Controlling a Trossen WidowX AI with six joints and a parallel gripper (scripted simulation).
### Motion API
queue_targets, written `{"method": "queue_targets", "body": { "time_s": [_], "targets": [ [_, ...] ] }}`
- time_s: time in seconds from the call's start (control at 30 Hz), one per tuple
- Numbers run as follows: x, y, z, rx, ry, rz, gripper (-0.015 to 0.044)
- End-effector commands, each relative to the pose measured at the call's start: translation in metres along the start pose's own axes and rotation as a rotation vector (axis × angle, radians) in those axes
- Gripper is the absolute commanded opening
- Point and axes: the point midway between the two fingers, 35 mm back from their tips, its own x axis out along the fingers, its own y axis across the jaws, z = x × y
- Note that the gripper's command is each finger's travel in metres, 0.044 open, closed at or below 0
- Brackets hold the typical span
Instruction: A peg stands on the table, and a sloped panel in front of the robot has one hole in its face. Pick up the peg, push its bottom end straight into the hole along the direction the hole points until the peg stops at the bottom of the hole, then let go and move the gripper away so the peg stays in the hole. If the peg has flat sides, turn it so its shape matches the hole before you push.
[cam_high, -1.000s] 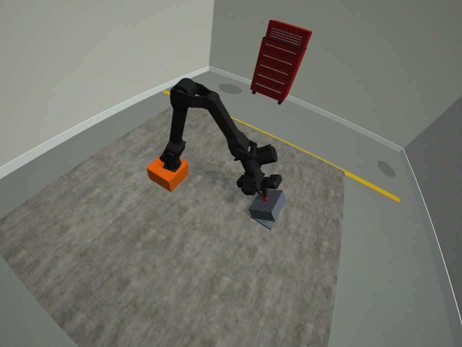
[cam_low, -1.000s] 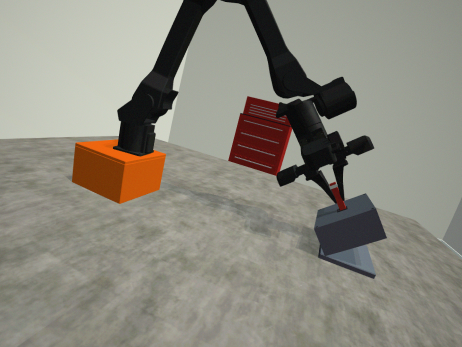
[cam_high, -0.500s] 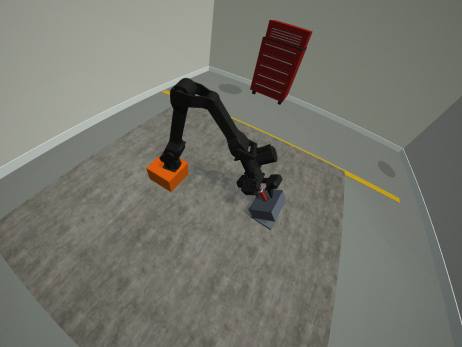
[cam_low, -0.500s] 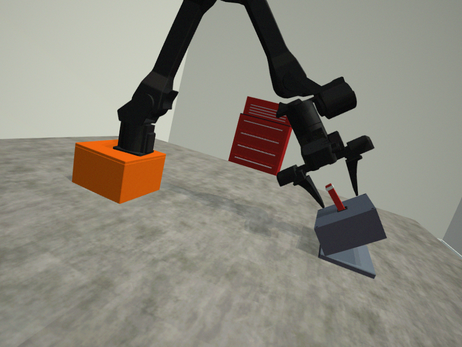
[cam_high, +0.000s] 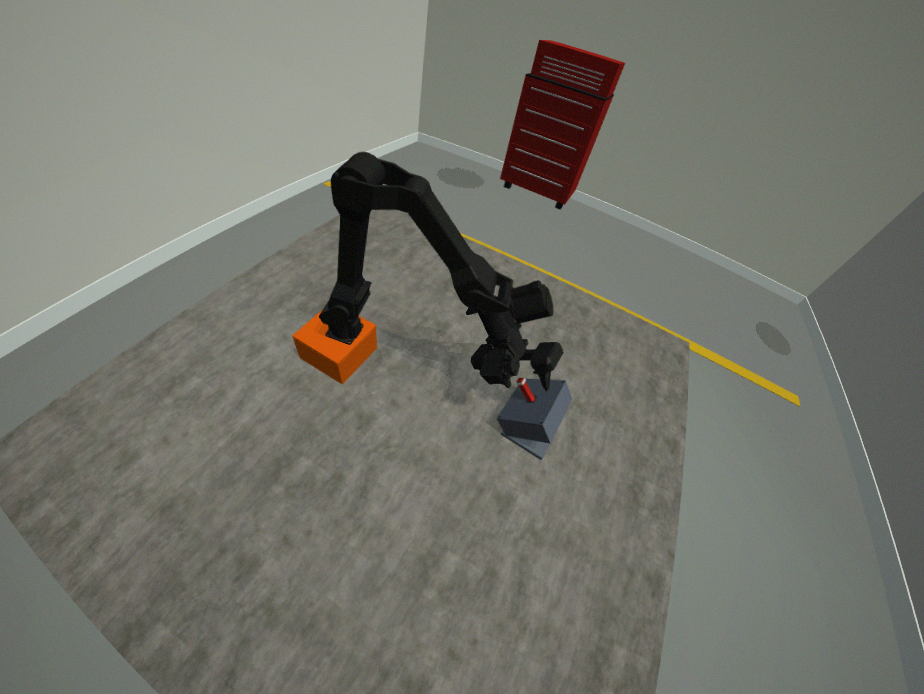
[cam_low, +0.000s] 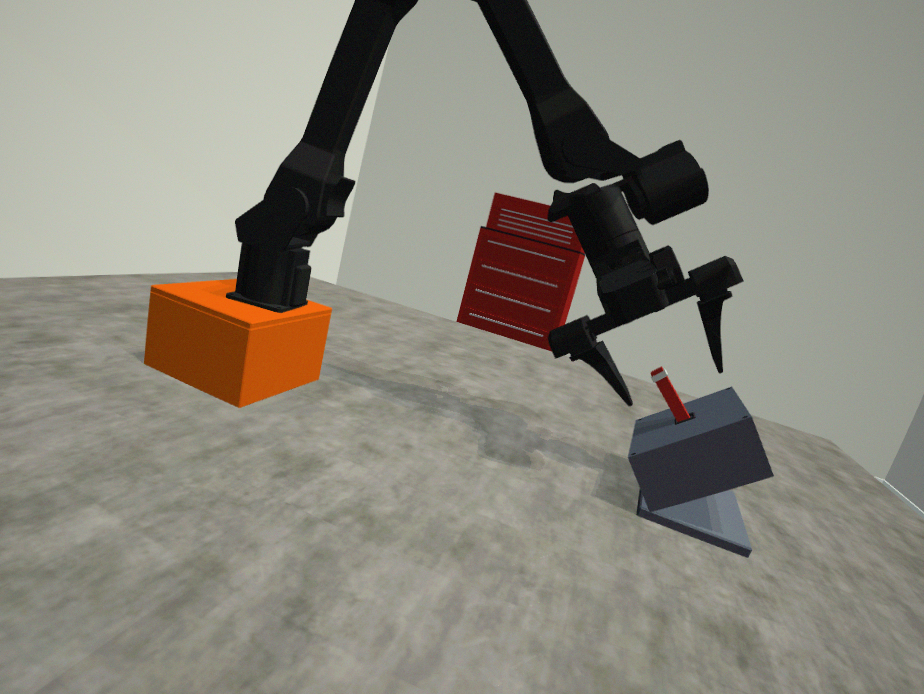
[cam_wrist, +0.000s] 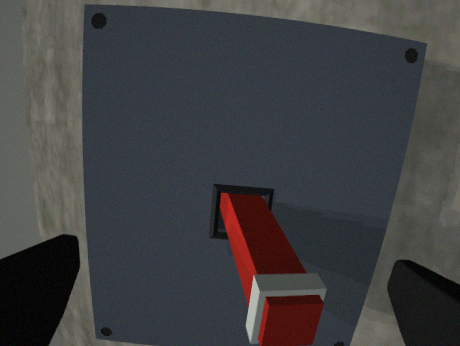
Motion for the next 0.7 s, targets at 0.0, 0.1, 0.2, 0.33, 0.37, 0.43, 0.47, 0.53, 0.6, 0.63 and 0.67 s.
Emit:
{"method": "queue_targets", "body": {
  "time_s": [0.0, 0.1, 0.2, 0.33, 0.37, 0.43, 0.47, 0.53, 0.6, 0.63, 0.67],
  "targets": [
    [-0.007, 0.002, -0.001, 0.004, -0.001, 0.005, 0.0440],
    [-0.011, 0.002, -0.001, 0.003, 0.000, 0.004, 0.0440],
    [-0.015, 0.002, -0.001, 0.003, 0.000, 0.004, 0.0440],
    [-0.021, 0.003, -0.001, 0.002, 0.000, 0.003, 0.0440],
    [-0.022, 0.003, -0.002, 0.002, 0.000, 0.003, 0.0440],
    [-0.025, 0.003, -0.002, 0.002, 0.000, 0.002, 0.0440],
    [-0.026, 0.003, -0.002, 0.002, 0.000, 0.002, 0.0440],
    [-0.029, 0.003, -0.002, 0.002, 0.000, 0.001, 0.0440],
    [-0.032, 0.003, -0.002, 0.001, 0.000, 0.001, 0.0440],
    [-0.033, 0.003, -0.002, 0.001, 0.000, 0.001, 0.0440],
    [-0.035, 0.003, -0.002, 0.001, 0.000, 0.001, 0.0440]
  ]
}}
